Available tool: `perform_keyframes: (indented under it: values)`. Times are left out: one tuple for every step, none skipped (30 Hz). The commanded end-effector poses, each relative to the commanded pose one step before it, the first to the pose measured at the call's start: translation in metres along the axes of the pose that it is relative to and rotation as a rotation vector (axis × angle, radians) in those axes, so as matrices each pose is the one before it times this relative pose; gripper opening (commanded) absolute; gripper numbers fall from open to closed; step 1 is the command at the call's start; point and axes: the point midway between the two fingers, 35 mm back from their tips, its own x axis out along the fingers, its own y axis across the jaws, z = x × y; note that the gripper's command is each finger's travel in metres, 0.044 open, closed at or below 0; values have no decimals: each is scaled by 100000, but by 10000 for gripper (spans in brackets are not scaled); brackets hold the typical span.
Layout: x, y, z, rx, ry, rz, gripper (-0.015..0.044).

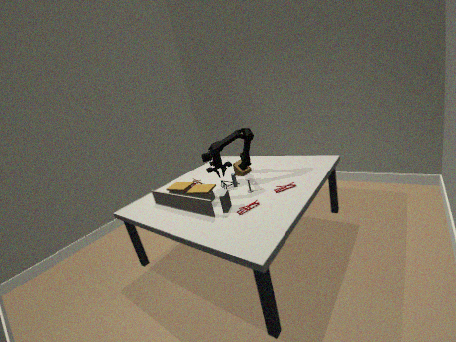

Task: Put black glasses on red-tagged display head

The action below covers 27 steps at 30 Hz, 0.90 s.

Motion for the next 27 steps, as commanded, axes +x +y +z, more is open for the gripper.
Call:
perform_keyframes:
  values:
    - [-12, 70, 45, 179, -645, 273, 120]
    - [53, 11, 0, 0, -3, 4, 120]
    - [79, 17, 0, 1, -5, 5, 120]
    - [107, 22, 0, 1, -6, 7, 120]
    - [130, 27, 0, 1, -7, 8, 120]
    - [150, 29, 1, 1, -7, 9, 120]
    - [159, 29, 1, 1, -7, 9, 120]
    - [161, 29, 1, 1, -6, 8, 120]
    - [161, 28, 1, 0, -5, 8, 120]
    - [161, 27, 1, 0, -4, 7, 120]
    - [161, 26, 1, 0, -3, 6, 120]
    - [161, 24, 0, 0, -2, 6, 120]
    - [161, 23, 0, 0, -2, 5, 120]
    - [160, 22, 0, 0, -1, 5, 120]
    - [160, 21, 0, -1, 0, 4, 120]
    - [166, 21, 0, -1, 1, 4, 120]
    - [167, 20, 0, -1, 2, 3, 120]
    - [166, 19, -1, -1, 3, 2, 120]
    - [166, 18, -1, -1, 3, 2, 120]
    - [166, 17, -2, -1, 4, 1, 120]
    - [166, 16, -2, -2, 5, 0, 120]
    - [166, 14, -2, -2, 6, 0, 120]
    - [166, 13, -2, -2, 7, -1, 120]
    - [165, 12, -2, -2, 8, -2, 120]
    - [165, 11, -2, -2, 9, -3, 120]
    - [165, 10, -2, -2, 10, -3, 120]
    - [165, 9, -2, -3, 10, -4, 120]
